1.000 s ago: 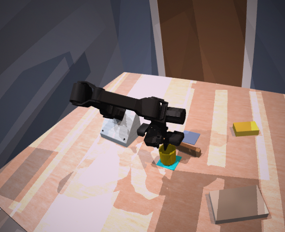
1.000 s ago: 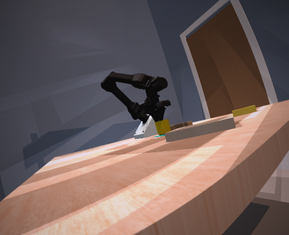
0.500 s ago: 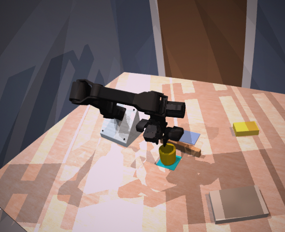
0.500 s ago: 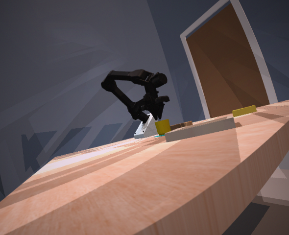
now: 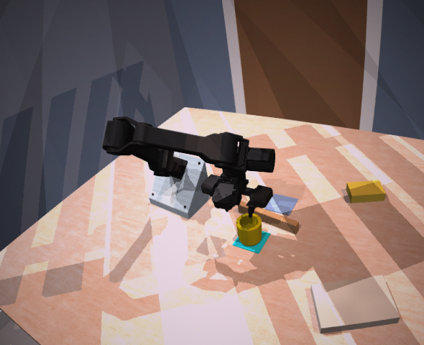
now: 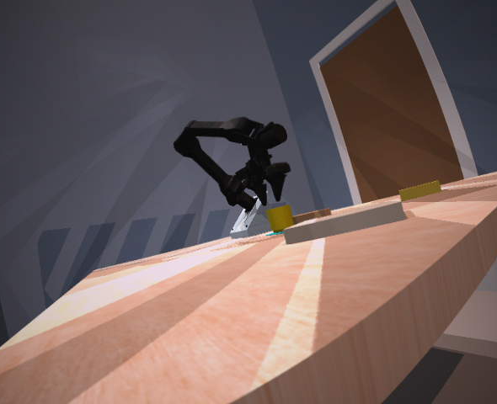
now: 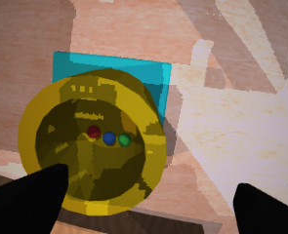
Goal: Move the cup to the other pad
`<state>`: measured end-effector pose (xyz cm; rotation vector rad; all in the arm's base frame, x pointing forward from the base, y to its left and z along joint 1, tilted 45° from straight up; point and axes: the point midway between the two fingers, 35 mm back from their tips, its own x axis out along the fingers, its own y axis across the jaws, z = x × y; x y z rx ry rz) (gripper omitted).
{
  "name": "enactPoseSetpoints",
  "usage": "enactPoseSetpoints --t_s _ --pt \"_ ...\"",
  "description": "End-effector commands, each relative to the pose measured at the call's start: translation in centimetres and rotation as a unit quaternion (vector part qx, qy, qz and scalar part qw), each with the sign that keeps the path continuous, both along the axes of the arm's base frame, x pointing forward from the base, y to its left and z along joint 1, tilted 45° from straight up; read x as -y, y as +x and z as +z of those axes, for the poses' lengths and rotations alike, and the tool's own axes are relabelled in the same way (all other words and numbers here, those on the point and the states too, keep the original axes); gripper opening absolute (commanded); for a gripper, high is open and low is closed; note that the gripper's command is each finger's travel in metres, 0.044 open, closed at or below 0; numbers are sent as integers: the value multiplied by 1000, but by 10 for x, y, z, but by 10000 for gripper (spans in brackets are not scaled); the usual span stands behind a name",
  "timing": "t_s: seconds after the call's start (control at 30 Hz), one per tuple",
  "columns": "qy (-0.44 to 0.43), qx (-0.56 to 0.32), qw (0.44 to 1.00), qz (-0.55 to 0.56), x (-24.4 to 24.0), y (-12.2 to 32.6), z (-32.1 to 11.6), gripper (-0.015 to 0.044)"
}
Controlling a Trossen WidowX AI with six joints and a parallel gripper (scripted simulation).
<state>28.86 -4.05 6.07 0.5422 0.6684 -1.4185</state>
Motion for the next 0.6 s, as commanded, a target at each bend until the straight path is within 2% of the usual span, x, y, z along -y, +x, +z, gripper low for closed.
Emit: enactPoseSetpoints --t_s 0.0,0.57 --pt "0 -1 1000 1 -3 0 2 435" --pt "4 2 1000 0 -45 -2 45 440"
